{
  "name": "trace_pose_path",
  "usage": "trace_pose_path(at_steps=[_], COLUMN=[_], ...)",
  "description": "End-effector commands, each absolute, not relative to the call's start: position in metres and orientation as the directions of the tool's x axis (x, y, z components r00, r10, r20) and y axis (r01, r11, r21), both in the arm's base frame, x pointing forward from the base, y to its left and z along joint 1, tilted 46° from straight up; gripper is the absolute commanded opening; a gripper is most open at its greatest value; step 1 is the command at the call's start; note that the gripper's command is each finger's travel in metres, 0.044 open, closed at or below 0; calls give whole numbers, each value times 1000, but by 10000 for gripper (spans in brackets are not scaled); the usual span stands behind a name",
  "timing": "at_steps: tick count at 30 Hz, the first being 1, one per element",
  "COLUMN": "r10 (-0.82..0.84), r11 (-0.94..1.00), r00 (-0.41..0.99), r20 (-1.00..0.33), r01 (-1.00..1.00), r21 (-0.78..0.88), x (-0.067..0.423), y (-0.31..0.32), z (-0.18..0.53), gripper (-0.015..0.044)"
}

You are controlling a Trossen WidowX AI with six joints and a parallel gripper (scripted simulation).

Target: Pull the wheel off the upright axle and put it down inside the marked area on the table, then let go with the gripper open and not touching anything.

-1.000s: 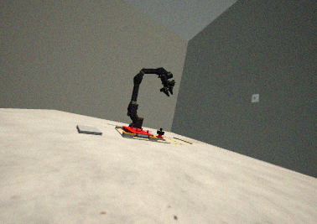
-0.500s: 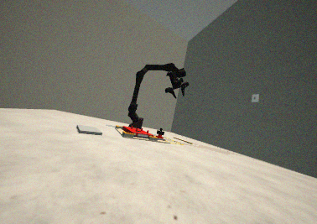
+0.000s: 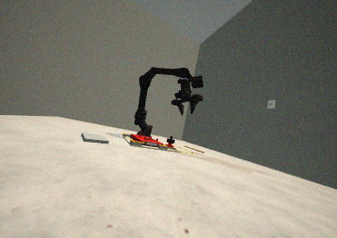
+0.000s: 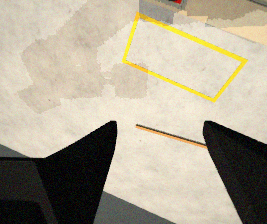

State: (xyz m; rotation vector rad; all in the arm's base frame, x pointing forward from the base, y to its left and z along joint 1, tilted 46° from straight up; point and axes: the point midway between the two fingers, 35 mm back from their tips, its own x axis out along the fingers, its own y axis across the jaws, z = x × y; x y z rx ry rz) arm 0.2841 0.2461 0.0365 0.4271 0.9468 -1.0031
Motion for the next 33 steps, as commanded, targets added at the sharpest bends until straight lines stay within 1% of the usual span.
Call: trace_pose_path(at_steps=[1, 4, 6, 21, 33], r10=[-622, -680, -696, -697, -699], r11=[294, 161, 123, 122, 122], r00=[152, 116, 104, 103, 104], r20=[-768, -724, -710, -710, -707], r01=[955, 987, 992, 992, 992], r21=[-49, 6, 24, 25, 26], x=[318, 335, 339, 345, 352], y=[182, 141, 129, 130, 81], z=[37, 38, 38, 33, -16], gripper=[300, 300, 300, 300, 300])
